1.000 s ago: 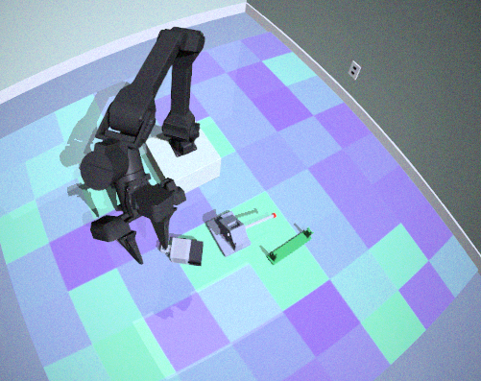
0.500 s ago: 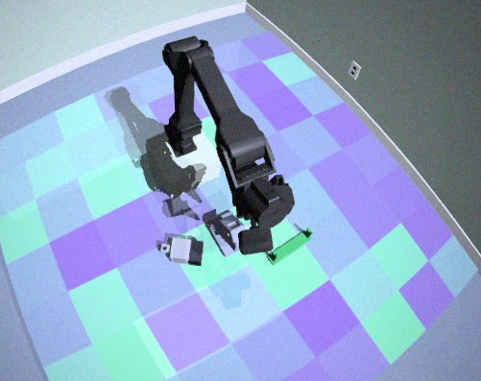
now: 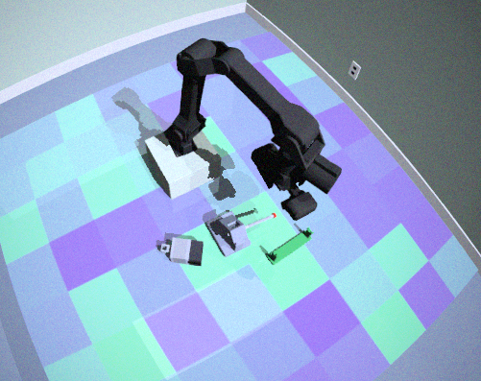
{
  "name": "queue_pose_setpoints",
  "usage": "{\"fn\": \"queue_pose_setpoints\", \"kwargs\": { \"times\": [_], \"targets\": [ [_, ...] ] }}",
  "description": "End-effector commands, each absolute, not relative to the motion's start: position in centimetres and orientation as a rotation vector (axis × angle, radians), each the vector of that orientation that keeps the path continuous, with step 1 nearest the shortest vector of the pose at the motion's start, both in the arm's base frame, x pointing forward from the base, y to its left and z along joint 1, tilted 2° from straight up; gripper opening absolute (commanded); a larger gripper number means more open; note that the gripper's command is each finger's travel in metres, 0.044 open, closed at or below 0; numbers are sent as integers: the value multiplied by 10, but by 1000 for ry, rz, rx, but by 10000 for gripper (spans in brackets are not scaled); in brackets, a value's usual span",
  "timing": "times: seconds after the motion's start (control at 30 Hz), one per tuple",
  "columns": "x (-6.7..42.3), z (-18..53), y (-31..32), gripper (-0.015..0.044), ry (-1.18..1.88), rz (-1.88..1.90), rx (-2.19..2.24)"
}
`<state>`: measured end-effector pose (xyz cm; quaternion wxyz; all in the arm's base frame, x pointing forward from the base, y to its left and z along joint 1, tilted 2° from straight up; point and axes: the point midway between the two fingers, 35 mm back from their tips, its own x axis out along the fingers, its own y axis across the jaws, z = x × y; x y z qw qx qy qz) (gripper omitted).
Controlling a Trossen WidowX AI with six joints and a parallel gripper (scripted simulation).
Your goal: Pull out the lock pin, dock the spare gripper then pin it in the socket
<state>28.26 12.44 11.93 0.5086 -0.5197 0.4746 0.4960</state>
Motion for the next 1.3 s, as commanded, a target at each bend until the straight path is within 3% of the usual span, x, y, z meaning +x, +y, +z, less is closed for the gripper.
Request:
{"fn": "queue_pose_setpoints", "kwargs": {
  "times": [0.0,0.17,1.27],
  "targets": [
    [284,99,122,300,1154,1203,-1262],
    [289,53,114,300,1155,1199,-1262],
    [291,4,116,300,1155,1200,-1262]
  ]
}}
